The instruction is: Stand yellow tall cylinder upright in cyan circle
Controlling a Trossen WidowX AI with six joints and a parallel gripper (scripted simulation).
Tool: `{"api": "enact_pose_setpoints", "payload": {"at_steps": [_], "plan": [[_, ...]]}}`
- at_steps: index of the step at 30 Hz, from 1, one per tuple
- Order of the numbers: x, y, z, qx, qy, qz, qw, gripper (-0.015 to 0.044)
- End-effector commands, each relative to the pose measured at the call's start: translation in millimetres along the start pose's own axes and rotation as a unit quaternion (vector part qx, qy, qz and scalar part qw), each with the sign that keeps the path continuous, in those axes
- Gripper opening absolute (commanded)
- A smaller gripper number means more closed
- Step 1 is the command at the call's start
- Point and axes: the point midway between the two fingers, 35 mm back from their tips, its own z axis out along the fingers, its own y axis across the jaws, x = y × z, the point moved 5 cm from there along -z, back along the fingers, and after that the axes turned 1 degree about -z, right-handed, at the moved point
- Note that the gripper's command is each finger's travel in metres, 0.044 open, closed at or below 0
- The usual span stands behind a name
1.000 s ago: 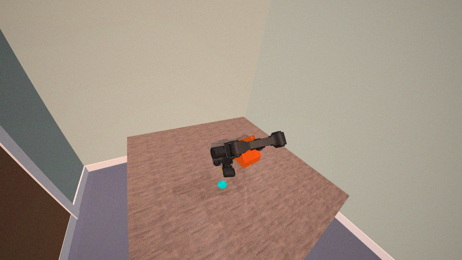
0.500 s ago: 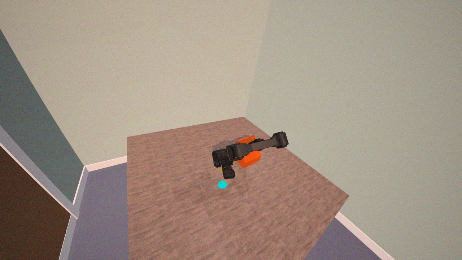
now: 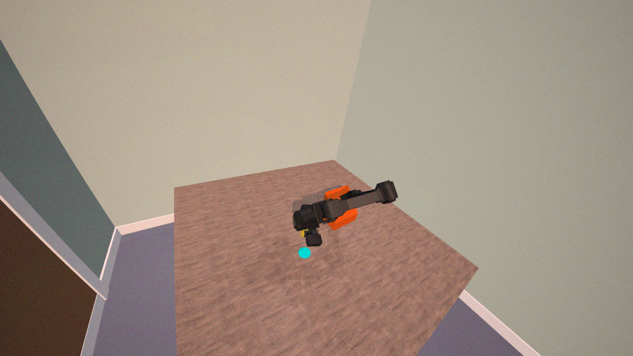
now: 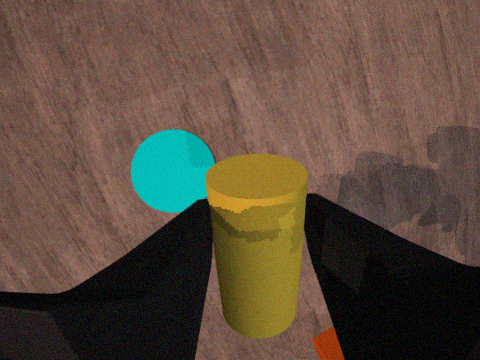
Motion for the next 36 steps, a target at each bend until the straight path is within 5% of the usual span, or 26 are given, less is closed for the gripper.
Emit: {"api": "enact_pose_setpoints", "payload": {"at_steps": [1,36], "plan": [[1,0,1,0.01,-0.014,0.0,1.0,0.0105],[8,4,17,0.069,-0.114,-0.012,0.991,0.0105]]}}
